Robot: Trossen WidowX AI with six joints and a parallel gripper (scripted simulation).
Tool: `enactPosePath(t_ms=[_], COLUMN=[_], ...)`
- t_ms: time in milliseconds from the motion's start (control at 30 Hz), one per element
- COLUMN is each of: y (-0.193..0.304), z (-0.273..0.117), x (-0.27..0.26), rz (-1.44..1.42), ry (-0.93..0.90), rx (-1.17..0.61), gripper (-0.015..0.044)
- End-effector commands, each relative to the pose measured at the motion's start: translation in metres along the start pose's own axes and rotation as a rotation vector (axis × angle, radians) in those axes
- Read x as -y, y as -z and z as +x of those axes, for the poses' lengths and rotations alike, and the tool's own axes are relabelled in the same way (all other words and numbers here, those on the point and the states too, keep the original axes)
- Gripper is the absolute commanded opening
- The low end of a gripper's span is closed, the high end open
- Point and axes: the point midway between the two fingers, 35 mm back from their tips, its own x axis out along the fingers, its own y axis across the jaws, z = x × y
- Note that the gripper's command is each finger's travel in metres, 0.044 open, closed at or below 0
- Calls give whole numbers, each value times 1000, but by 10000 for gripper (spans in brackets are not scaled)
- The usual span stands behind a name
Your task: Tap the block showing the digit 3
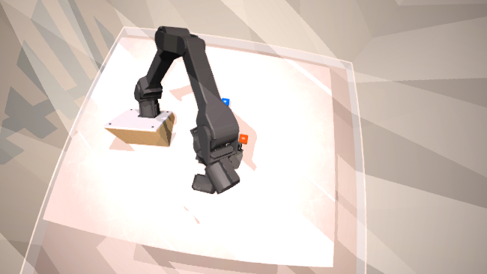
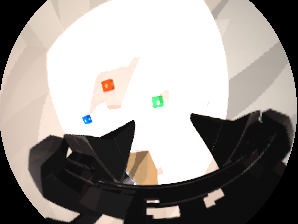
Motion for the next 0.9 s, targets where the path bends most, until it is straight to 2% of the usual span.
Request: enactPosePath(t_ms=[0, 767, 867], y=[-1, -1, -2], z=[4, 4, 28], x=[2, 2, 3], rz=[-72, -72, -73], ry=[14, 14, 15], rx=[-30, -30, -29], gripper=[400, 400, 321])
